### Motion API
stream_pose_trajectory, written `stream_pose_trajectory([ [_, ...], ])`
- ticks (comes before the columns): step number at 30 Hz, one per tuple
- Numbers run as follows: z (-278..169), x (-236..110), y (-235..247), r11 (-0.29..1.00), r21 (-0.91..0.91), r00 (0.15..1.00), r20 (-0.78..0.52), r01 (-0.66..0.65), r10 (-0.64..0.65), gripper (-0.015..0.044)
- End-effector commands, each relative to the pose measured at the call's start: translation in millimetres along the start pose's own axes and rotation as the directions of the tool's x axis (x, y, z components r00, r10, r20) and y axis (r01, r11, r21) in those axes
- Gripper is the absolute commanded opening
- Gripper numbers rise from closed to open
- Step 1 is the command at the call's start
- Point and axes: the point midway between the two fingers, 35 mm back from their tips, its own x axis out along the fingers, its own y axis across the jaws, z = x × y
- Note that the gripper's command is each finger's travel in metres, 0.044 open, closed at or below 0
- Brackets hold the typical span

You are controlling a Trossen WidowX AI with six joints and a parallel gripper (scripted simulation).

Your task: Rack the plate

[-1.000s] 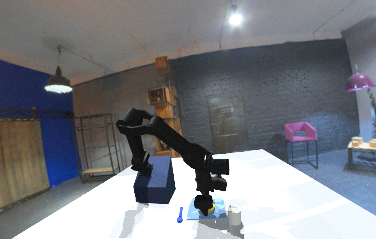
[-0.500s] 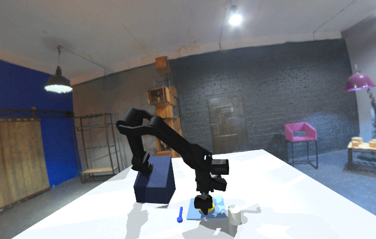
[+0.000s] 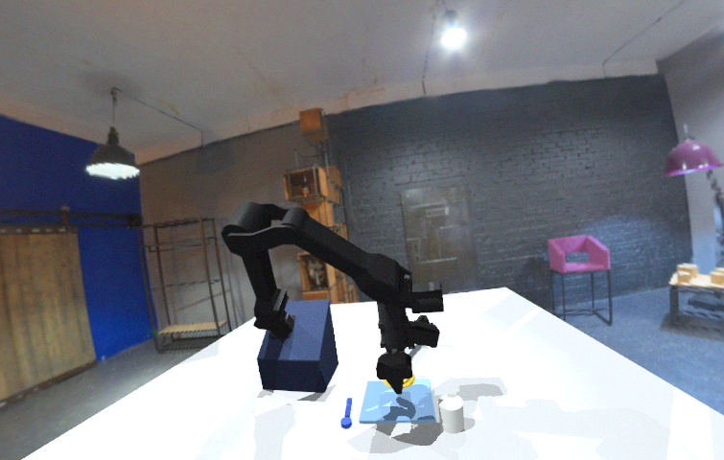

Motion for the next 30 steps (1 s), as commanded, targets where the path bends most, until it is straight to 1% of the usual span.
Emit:
stream_pose_trajectory([
  [1, 5.4, -22.8, 1.0, 1.0, 0.006, 1.0, 0.011, -0.005, 0.005, 0.0],
  [8, 6.3, -65.3, 3.4, 1.0, 0.006, 1.0, 0.01, -0.007, 0.007, 0.0],
  [20, 4.3, -127.0, 5.1, 1.0, 0.005, 1.0, 0.009, 0.003, -0.003, 0.0],
  [25, 3.5, -130.5, 12.0, 1.0, 0.025, 1.0, 0.01, 0.001, -0.001, 0.0],
  [30, -5.2, -131.3, 62.4, 0.985, 0.175, 1.0, 0.011, -0.013, 0.011, 0.0],
])
